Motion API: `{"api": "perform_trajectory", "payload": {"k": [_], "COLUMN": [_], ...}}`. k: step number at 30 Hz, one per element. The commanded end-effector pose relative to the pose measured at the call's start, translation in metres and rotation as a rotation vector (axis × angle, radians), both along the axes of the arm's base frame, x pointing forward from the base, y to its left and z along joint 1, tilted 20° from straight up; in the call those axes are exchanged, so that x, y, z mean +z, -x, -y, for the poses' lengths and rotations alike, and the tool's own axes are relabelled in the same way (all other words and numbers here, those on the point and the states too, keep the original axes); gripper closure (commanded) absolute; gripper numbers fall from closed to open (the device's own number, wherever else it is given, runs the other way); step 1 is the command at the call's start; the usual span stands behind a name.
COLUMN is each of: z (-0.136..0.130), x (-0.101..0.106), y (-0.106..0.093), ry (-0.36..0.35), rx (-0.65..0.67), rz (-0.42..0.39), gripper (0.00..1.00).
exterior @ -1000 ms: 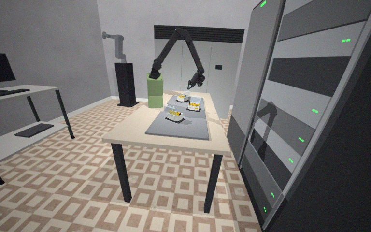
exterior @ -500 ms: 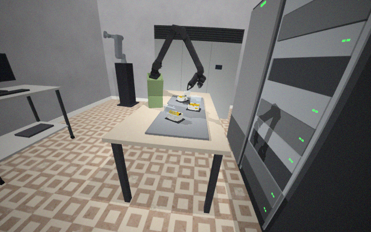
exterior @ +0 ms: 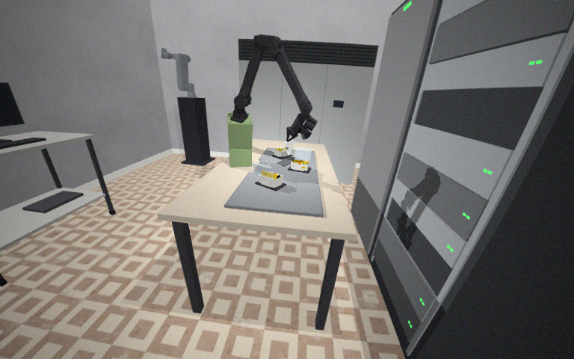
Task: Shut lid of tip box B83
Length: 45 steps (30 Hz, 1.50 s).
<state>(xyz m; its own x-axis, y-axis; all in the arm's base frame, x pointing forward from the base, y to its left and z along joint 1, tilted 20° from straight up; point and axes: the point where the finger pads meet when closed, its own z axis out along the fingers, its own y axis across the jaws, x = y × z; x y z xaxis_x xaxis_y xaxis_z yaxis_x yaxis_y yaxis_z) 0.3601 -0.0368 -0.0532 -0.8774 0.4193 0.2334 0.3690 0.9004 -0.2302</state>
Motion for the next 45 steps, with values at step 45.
{"api": "perform_trajectory", "payload": {"k": [45], "z": [0.074], "x": [-0.131], "y": [-0.023], "ry": [-0.002], "rx": [0.013], "rz": [-0.002], "gripper": [1.0]}}
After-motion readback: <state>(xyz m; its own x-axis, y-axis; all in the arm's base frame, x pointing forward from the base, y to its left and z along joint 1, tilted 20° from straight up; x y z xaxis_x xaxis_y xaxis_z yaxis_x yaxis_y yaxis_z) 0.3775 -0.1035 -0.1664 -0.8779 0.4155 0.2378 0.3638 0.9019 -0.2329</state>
